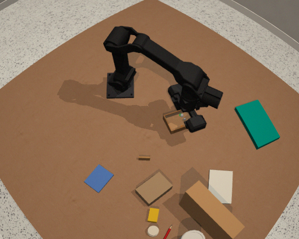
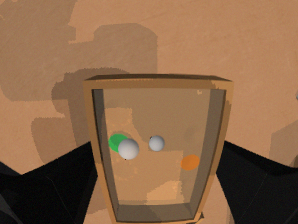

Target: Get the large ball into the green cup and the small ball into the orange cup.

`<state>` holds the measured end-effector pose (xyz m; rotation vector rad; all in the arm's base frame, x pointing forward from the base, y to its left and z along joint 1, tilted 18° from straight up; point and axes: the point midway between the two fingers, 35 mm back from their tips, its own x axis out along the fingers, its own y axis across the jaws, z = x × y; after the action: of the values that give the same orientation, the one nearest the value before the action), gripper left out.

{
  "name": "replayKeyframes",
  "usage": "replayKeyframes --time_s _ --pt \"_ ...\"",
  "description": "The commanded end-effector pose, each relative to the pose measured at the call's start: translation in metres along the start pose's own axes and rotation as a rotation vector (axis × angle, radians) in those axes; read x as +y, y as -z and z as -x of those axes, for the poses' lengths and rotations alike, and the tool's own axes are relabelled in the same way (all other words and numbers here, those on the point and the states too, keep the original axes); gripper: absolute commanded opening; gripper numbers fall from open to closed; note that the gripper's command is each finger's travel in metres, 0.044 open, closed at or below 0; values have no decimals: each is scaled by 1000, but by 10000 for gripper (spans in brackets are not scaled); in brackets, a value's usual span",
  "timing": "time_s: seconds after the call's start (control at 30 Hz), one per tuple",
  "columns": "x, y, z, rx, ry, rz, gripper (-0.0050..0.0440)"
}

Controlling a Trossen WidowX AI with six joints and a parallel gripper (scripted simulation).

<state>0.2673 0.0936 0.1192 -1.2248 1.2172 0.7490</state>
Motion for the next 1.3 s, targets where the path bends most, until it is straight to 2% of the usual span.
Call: replayKeyframes --time_s 0.0,1.27 --pt "0 -1 0 9 -4 5 0" --pt "1 -2 0 15 24 5 0"
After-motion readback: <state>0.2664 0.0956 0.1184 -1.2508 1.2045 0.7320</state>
